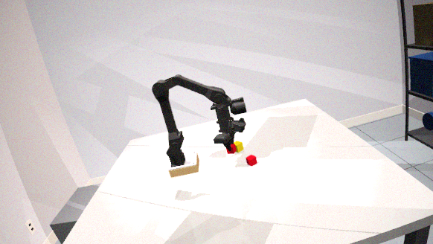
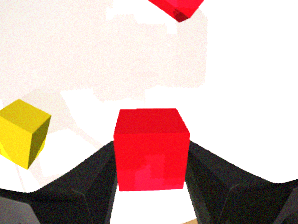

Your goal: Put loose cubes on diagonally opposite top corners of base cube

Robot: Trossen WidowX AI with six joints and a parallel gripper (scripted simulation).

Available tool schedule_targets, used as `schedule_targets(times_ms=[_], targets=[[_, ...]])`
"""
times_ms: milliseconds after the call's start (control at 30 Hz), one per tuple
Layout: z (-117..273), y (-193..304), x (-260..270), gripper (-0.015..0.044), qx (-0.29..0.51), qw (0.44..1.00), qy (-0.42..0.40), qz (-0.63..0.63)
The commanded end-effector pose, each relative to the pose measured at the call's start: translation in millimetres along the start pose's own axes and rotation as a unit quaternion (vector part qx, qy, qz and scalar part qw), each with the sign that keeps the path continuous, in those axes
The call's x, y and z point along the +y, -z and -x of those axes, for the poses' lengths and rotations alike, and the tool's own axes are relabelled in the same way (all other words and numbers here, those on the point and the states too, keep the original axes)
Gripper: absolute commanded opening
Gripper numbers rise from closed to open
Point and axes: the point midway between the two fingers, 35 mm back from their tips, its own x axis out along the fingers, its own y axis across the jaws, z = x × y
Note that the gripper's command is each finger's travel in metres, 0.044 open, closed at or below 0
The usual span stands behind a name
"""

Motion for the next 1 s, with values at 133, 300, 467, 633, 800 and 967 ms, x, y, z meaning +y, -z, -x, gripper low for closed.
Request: schedule_targets(times_ms=[133, 300, 467, 633, 800, 967], targets=[[23.8, 0.4, 0.4, 0.0105, -0.001, 1.000, -0.003, 0.000], [39.7, 2.2, -0.4, 0.0105, -0.001, 1.000, -0.003, 0.001], [54.4, 4.8, -1.5, 0.0105, -0.001, 1.000, -0.003, 0.002], [58.4, 5.6, -1.3, 0.0105, -0.001, 1.000, -0.003, 0.003], [54.2, 6.6, 11.2, 0.0105, -0.001, 1.000, -0.003, 0.024], [49.2, 8.7, 25.8, 0.0105, -0.001, 0.999, -0.004, 0.048]])
